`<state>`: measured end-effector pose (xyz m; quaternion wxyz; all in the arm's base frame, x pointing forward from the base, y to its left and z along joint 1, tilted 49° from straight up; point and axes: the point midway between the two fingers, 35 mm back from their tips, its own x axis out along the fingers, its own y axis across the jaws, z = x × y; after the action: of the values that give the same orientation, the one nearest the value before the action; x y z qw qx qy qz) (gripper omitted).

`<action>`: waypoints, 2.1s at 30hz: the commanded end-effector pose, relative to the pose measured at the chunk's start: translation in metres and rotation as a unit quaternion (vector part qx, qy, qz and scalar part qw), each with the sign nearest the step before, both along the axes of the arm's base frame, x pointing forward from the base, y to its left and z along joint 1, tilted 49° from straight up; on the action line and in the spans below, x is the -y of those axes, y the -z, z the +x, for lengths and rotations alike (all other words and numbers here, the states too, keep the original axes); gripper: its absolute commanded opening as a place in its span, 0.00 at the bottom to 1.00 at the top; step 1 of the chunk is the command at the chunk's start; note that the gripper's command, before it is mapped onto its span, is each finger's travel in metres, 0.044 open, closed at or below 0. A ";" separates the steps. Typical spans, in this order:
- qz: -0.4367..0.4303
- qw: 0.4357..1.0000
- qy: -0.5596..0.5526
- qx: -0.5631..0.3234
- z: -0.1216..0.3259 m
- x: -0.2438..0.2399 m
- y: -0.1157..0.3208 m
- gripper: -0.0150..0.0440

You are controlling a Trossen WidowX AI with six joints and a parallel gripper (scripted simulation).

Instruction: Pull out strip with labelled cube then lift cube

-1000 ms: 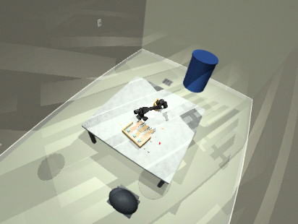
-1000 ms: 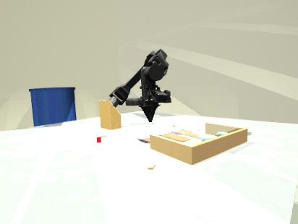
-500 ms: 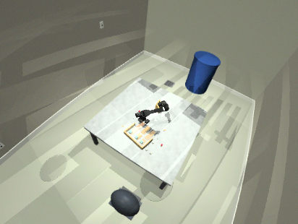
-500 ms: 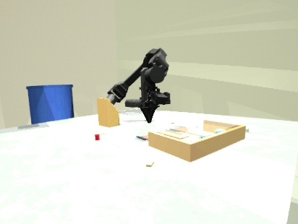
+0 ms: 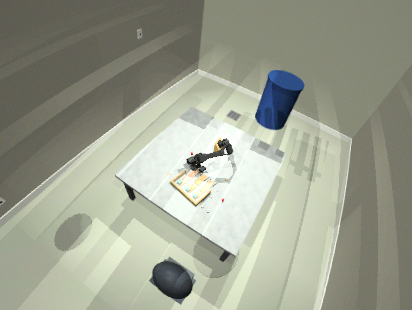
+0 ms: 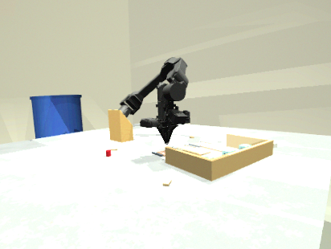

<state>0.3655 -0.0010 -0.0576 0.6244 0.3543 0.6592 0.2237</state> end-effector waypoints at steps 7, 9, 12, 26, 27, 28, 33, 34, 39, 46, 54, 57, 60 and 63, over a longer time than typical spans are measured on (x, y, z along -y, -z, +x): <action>0.004 1.000 0.002 -0.005 -0.002 -0.014 0.011 0.25; 0.004 1.000 0.002 -0.005 -0.003 -0.017 0.013 0.25; 0.005 1.000 0.002 -0.005 -0.003 -0.020 0.016 0.25; 0.005 1.000 0.001 -0.005 -0.004 -0.025 0.019 0.25; 0.005 1.000 0.001 -0.005 -0.004 -0.025 0.019 0.25; 0.005 1.000 0.001 -0.005 -0.004 -0.025 0.019 0.25; 0.005 1.000 0.001 -0.005 -0.004 -0.025 0.020 0.25; 0.005 1.000 0.001 -0.005 -0.004 -0.025 0.020 0.25; 0.005 1.000 0.001 -0.005 -0.004 -0.025 0.020 0.25; 0.005 1.000 0.001 -0.005 -0.004 -0.026 0.020 0.25; 0.005 1.000 0.001 -0.005 -0.003 -0.026 0.021 0.25; 0.005 1.000 0.001 -0.005 -0.003 -0.027 0.021 0.25; 0.005 1.000 0.001 -0.005 -0.003 -0.027 0.021 0.25; 0.005 1.000 0.001 -0.005 -0.003 -0.027 0.021 0.25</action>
<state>0.3624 0.0239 -0.0779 0.6209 0.3581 0.6604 0.2239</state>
